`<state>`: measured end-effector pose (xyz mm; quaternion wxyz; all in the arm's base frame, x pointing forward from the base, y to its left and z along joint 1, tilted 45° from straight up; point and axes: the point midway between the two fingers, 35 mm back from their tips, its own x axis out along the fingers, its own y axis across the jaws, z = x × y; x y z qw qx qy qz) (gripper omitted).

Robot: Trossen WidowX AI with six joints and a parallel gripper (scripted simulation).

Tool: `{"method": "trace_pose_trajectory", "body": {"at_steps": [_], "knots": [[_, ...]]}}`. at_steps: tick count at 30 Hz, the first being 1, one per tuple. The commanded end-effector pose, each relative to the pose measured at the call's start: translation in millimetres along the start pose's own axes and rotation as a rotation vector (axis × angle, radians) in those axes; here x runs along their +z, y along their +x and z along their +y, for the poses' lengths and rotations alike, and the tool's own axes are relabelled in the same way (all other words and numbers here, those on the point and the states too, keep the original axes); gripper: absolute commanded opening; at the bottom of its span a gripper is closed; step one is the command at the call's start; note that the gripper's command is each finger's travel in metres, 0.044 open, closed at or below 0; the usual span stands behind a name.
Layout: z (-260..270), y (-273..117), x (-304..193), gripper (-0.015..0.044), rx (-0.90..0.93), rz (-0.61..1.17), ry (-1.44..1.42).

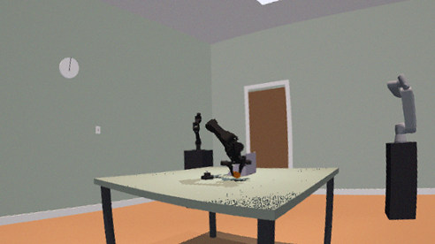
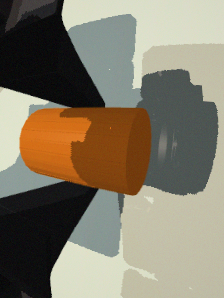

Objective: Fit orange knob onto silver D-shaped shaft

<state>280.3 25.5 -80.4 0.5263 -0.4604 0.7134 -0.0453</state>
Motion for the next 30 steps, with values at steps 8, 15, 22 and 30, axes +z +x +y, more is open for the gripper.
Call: {"method": "trace_pose_trajectory", "body": {"at_steps": [8,15,22,30], "knots": [[1,-2,0,0.0179,0.003,-0.004,-0.175],[1,-2,0,0.0179,0.003,-0.004,-0.419],[1,-2,0,0.0179,0.003,-0.005,-0.576],[1,10,0,0.0179,0.002,-0.004,-0.576]]}}
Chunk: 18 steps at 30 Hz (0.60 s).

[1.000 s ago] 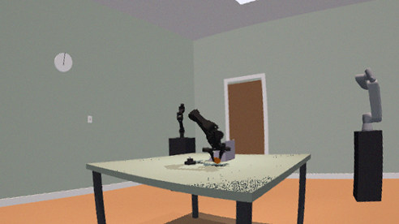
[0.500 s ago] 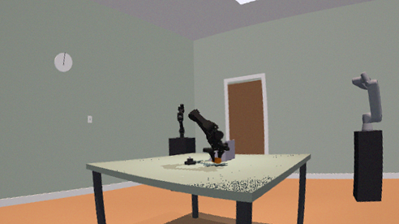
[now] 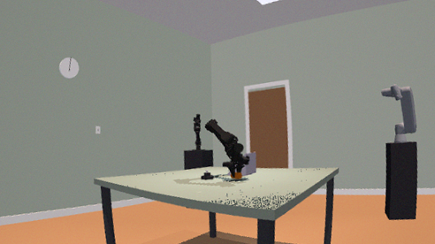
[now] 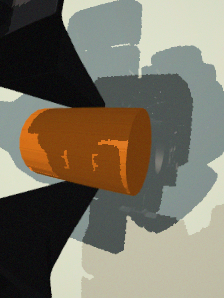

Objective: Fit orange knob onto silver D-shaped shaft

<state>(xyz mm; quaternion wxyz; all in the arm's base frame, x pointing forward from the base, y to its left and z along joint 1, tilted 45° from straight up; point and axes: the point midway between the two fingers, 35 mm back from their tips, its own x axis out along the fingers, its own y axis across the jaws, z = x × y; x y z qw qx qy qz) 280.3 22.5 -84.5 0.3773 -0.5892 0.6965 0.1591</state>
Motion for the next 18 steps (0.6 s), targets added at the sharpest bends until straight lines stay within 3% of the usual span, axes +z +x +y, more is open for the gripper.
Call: {"method": "trace_pose_trajectory", "body": {"at_steps": [1,3,6,18], "knots": [[0.4,7.0,0.0,0.0179,0.0,0.001,-0.006],[0.4,7.6,0.0,0.0179,0.0,0.001,-0.006],[1.1,6.3,-0.8,0.0258,0.008,0.002,-0.001],[1.1,6.3,-0.8,0.026,0.008,0.002,-0.001]]}}
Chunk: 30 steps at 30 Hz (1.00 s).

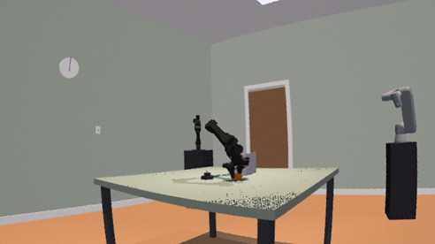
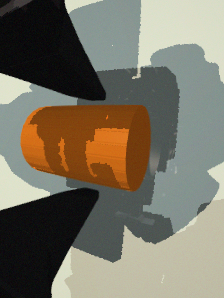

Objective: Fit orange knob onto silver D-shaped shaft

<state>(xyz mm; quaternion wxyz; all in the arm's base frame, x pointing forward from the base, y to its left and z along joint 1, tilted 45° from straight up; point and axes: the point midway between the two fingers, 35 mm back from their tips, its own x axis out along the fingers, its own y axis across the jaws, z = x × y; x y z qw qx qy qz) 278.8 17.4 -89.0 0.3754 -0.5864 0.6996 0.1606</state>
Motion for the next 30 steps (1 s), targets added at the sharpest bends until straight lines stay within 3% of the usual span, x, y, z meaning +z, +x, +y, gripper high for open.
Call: {"method": "trace_pose_trajectory", "body": {"at_steps": [1,10,17,23,27,30], "knots": [[0,-1,0,0.026,-0.001,0.0,0.001],[0,-1,0,0.026,-0.001,0.0,0.001],[0,-1,0,0.044,-0.001,0.0,0.001],[0,-4,0,0.044,-0.001,-0.001,0.001],[0,-57,1,0.044,0.001,-0.003,0.0],[1,-60,1,0.044,0.001,-0.003,0.0]]}}
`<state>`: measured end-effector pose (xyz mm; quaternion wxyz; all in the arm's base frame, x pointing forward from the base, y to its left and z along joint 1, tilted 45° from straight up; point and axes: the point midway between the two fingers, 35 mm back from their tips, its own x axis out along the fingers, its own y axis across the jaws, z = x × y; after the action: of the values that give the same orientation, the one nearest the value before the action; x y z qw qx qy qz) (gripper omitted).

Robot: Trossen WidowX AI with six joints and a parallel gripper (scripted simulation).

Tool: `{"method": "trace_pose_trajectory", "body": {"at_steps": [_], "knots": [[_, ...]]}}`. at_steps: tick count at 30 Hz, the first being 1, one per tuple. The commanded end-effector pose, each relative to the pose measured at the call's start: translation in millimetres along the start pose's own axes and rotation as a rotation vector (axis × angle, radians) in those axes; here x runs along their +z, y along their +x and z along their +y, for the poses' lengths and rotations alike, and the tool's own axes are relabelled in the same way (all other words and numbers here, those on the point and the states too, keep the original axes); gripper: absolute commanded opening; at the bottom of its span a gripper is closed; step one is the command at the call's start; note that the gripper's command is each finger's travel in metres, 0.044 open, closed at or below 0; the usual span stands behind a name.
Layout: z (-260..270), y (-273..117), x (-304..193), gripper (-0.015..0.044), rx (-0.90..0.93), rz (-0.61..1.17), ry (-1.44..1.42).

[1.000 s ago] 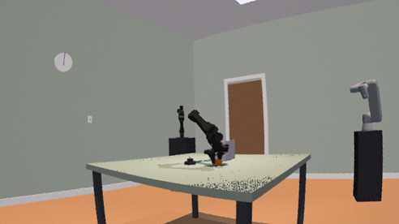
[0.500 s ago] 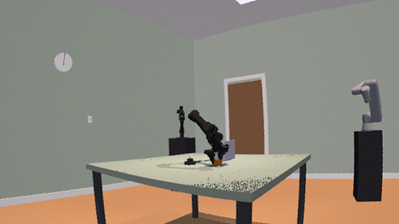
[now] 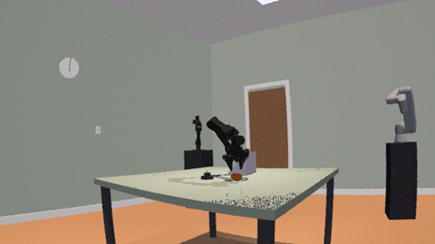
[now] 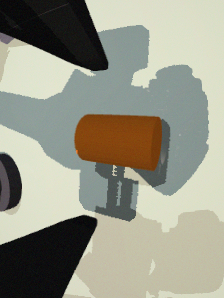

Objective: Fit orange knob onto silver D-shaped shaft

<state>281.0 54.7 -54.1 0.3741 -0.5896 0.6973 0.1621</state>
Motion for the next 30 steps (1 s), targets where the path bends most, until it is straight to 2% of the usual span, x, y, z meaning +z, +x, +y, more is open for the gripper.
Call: {"method": "trace_pose_trajectory", "body": {"at_steps": [1,13,18,30], "knots": [[0,-9,-2,0.044,0.007,-0.002,0.006],[2,-18,13,0.044,-0.002,-0.004,0.002],[2,6,13,0.044,-0.003,-0.003,0.002],[1,21,13,0.044,-0.003,-0.003,0.002]]}}
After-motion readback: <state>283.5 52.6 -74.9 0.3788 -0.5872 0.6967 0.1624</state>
